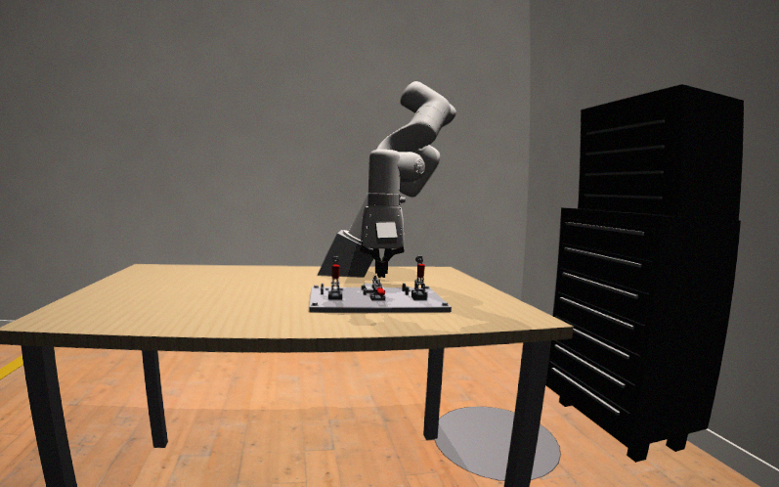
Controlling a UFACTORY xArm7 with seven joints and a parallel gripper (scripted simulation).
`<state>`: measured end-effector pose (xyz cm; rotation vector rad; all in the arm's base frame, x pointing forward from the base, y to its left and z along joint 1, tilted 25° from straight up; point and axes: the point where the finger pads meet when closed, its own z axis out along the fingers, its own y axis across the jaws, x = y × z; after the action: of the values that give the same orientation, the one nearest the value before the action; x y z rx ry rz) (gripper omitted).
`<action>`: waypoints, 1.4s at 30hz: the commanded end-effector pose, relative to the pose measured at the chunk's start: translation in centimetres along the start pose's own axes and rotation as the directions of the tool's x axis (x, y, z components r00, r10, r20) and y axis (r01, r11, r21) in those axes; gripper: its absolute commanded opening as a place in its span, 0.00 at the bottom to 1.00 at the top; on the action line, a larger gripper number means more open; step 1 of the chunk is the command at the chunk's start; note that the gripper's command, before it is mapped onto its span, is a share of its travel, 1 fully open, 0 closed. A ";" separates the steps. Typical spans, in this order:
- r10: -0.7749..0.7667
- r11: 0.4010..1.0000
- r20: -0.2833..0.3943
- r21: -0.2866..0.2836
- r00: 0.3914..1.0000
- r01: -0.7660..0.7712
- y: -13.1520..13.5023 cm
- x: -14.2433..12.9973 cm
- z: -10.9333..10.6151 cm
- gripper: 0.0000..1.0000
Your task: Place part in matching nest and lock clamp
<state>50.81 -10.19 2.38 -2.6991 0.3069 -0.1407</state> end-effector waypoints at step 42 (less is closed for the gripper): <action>0.000 1.000 -0.006 -0.002 1.000 0.000 0.1 0.2 -4.1 0.00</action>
<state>50.28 -11.73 5.90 -2.6995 0.3073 -0.1423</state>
